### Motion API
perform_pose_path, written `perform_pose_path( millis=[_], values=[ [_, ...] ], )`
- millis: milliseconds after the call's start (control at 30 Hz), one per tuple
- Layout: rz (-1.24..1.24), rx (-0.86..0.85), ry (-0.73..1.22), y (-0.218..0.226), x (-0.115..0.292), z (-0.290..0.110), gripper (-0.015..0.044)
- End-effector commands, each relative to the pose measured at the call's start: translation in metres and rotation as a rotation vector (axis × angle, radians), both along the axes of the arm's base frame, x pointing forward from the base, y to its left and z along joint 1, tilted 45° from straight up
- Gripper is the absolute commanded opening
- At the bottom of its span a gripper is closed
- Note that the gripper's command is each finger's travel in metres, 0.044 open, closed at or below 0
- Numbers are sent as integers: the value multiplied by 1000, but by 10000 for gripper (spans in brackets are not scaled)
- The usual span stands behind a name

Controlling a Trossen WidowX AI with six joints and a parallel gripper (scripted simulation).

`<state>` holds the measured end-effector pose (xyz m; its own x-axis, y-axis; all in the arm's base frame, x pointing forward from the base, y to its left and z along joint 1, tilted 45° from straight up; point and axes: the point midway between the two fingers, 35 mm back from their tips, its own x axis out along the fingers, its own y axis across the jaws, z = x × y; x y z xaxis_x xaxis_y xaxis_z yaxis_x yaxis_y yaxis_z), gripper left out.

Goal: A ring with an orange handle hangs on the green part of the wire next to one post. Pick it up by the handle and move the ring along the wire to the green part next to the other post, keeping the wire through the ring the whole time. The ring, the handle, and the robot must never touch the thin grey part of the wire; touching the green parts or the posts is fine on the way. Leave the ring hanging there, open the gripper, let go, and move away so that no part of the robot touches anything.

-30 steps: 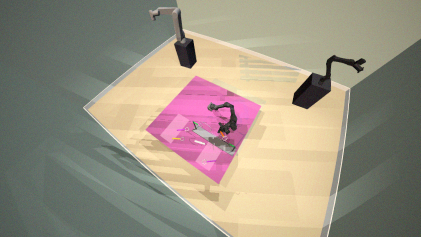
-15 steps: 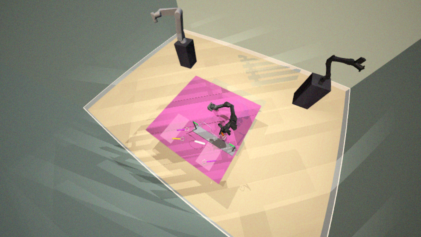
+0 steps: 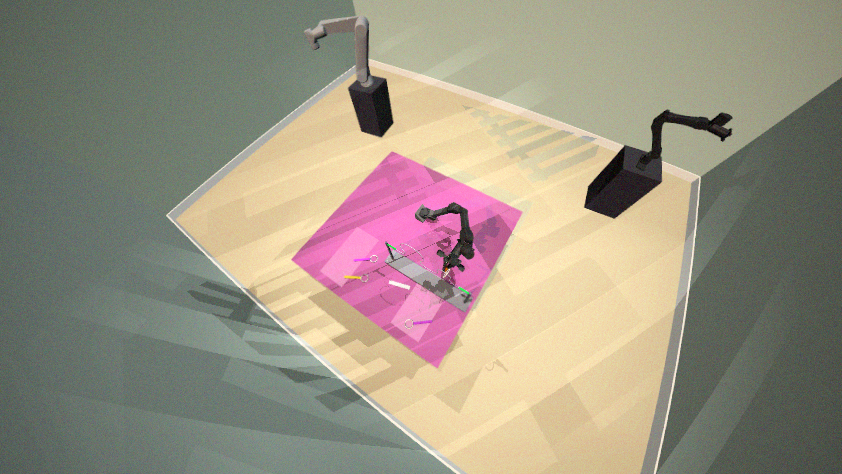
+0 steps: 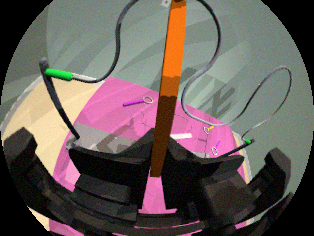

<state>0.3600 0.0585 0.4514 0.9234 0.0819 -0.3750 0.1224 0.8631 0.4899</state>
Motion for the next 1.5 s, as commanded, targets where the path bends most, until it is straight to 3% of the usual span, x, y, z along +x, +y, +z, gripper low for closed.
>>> perform_pose_path(
  millis=[0,1467],
  values=[
    [8,86,-10,6,1,1,-150],
    [56,1070,-212,38,4,63,-150]
  ],
)
